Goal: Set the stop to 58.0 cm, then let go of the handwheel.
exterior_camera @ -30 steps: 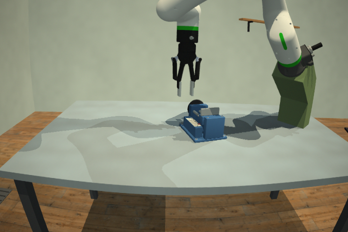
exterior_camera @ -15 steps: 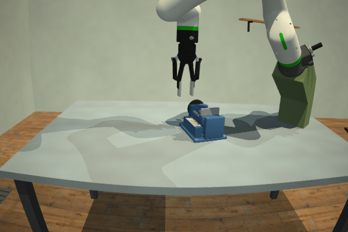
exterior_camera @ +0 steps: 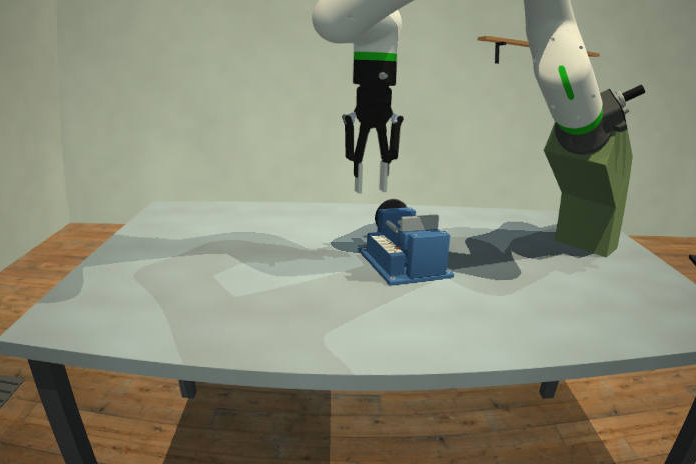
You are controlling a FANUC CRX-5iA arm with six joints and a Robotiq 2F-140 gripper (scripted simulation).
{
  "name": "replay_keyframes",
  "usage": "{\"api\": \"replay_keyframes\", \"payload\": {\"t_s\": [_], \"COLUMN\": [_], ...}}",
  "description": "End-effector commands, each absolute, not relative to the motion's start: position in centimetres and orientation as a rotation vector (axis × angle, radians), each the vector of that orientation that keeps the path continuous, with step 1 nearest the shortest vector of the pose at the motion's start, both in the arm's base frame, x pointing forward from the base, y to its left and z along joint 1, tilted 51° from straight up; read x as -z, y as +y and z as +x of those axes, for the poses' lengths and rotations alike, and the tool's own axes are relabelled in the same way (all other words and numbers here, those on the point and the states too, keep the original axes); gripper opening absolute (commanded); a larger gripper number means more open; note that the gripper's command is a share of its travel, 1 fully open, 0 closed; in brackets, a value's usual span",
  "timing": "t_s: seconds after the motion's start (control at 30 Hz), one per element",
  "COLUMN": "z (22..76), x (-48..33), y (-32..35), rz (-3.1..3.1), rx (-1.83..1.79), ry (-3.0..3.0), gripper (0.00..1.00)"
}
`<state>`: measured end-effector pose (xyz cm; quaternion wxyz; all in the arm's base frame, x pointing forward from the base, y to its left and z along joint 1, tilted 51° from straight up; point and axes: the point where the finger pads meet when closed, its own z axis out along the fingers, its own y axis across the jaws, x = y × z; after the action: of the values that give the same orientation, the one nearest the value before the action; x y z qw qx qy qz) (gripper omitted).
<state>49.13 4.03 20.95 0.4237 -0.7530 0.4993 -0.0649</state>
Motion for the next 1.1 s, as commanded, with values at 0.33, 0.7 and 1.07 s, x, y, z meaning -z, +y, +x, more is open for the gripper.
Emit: {"api": "replay_keyframes", "payload": {"t_s": [0.33, 0.7, 1.07], "z": [49.1, 48.8, 49.0], "x": [-19.2, -13.2, -12.9], "y": [2.1, -4.3, -4.1], "rz": [-1.884, -1.884, -1.884], "rx": [0.163, 0.163, 0.163], "ry": [1.25, 1.25, 1.25], "gripper": [0.33, 0.33, 0.33]}}
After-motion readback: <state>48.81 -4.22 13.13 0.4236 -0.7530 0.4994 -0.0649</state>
